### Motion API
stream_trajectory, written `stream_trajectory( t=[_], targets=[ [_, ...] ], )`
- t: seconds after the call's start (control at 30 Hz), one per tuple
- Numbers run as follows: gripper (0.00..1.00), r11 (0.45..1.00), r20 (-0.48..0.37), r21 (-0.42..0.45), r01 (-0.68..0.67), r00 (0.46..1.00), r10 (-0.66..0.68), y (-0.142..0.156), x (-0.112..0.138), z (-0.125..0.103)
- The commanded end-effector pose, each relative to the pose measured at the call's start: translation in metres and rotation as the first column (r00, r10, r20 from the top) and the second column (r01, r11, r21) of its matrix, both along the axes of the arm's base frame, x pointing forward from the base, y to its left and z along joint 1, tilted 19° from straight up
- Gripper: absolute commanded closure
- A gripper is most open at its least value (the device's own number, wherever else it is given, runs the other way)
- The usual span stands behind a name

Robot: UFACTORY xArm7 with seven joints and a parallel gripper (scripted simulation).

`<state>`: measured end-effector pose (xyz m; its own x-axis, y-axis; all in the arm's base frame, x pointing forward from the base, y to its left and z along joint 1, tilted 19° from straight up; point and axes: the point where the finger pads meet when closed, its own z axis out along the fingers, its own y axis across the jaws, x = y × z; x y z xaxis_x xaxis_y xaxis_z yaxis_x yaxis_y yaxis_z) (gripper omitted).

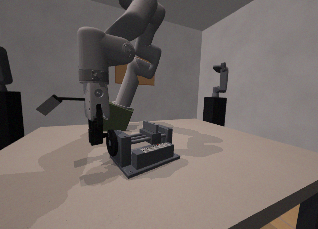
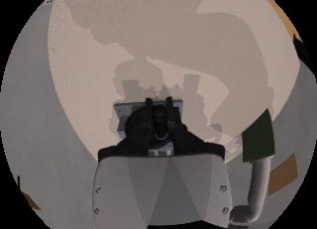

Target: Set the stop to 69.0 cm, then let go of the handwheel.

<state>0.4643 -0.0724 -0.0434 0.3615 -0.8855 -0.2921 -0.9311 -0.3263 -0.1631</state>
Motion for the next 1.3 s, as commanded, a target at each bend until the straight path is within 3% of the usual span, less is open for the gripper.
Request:
stream_trajectory(
  t=[0.0, 1.27],
  targets=[
    [0.94, 1.0, 0.008, -0.002, 0.0, 1.0, 0.0, 0.0, 0.008, 0.006],
    [0.94, 1.0, 0.008, -0.002, 0.0, 1.0, 0.0, 0.01, 0.031, 0.006]
  ],
)
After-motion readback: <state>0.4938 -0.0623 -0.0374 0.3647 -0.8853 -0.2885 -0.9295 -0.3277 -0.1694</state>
